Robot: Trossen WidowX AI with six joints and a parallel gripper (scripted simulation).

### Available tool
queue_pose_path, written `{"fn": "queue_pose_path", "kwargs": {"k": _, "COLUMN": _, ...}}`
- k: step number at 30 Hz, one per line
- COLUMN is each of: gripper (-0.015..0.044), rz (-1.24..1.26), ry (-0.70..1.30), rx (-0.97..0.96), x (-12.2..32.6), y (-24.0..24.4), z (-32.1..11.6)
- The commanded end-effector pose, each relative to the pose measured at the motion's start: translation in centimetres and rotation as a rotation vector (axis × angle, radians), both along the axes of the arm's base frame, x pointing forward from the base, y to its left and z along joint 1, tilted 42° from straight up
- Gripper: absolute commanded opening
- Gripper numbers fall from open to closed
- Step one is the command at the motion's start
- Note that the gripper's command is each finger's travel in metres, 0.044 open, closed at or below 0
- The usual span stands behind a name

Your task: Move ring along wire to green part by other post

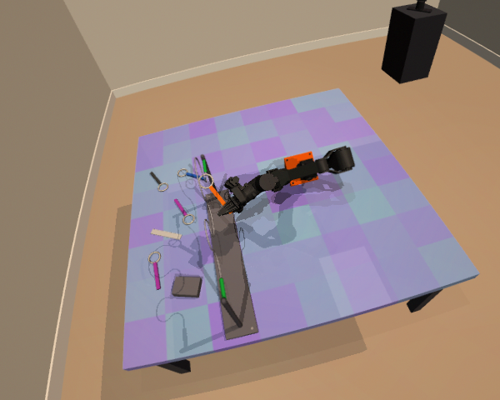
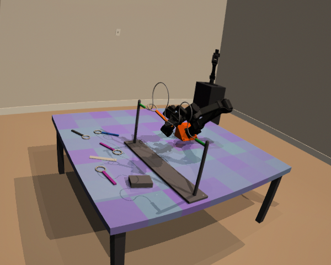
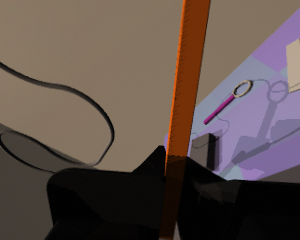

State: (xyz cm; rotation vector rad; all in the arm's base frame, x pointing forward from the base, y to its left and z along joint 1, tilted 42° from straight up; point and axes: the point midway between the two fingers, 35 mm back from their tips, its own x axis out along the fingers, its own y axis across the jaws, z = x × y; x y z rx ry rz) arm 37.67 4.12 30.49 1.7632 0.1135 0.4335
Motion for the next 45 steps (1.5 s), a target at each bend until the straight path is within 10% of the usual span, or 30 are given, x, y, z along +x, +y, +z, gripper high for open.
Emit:
{"fn": "queue_pose_path", "kwargs": {"k": 1, "gripper": -0.015, "rz": 0.002, "ry": 0.017, "rx": -0.068, "x": 0.2, "y": 0.3, "z": -1.4}}
{"fn": "queue_pose_path", "kwargs": {"k": 45, "gripper": -0.015, "rz": -0.009, "ry": 0.06, "rx": -0.69, "x": 0.2, "y": -1.4, "z": -10.9}}
